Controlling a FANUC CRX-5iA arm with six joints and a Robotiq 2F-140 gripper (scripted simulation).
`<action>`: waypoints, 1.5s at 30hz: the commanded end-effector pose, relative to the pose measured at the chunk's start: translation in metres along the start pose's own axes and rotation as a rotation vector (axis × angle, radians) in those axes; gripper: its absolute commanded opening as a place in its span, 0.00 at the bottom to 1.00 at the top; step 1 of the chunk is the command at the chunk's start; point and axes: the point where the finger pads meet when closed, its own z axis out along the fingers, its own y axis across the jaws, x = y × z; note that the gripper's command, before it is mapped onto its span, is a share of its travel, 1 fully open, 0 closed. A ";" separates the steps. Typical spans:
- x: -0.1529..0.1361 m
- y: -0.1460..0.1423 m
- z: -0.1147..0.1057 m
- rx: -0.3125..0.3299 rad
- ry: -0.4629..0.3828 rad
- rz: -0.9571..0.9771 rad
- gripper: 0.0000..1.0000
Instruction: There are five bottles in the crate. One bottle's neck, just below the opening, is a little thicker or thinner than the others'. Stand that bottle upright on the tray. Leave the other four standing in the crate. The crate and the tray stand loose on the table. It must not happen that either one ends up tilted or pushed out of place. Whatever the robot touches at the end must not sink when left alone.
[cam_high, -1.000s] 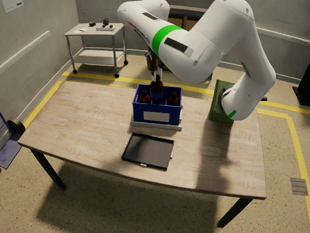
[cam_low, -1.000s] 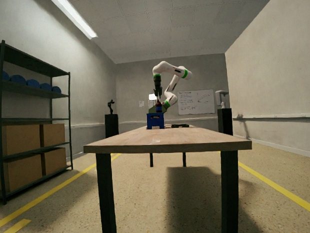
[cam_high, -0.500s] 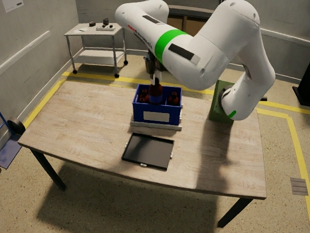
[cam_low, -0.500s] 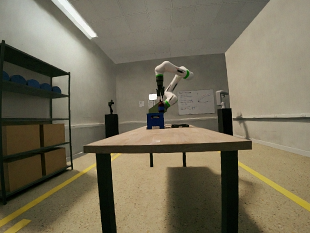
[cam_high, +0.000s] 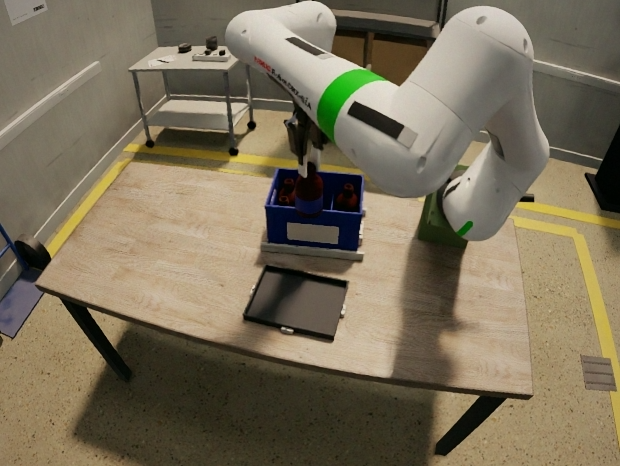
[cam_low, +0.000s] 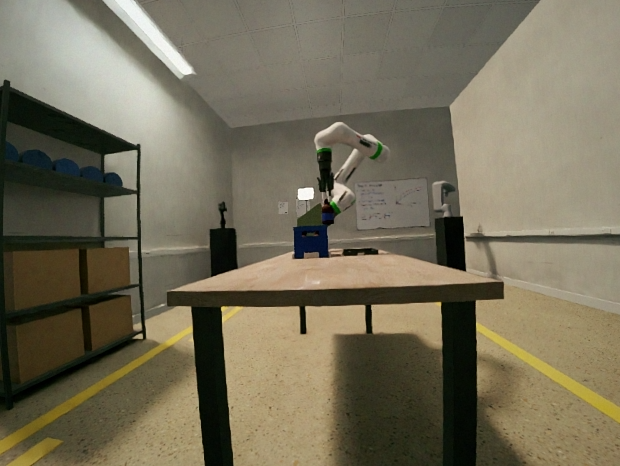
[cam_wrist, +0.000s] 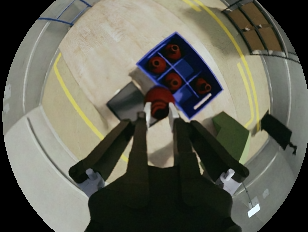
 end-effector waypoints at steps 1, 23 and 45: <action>-0.005 -0.006 -0.001 0.000 0.001 0.000 0.10; -0.038 -0.042 -0.001 0.000 0.001 0.000 0.10; -0.067 -0.075 -0.001 0.000 0.001 0.000 0.10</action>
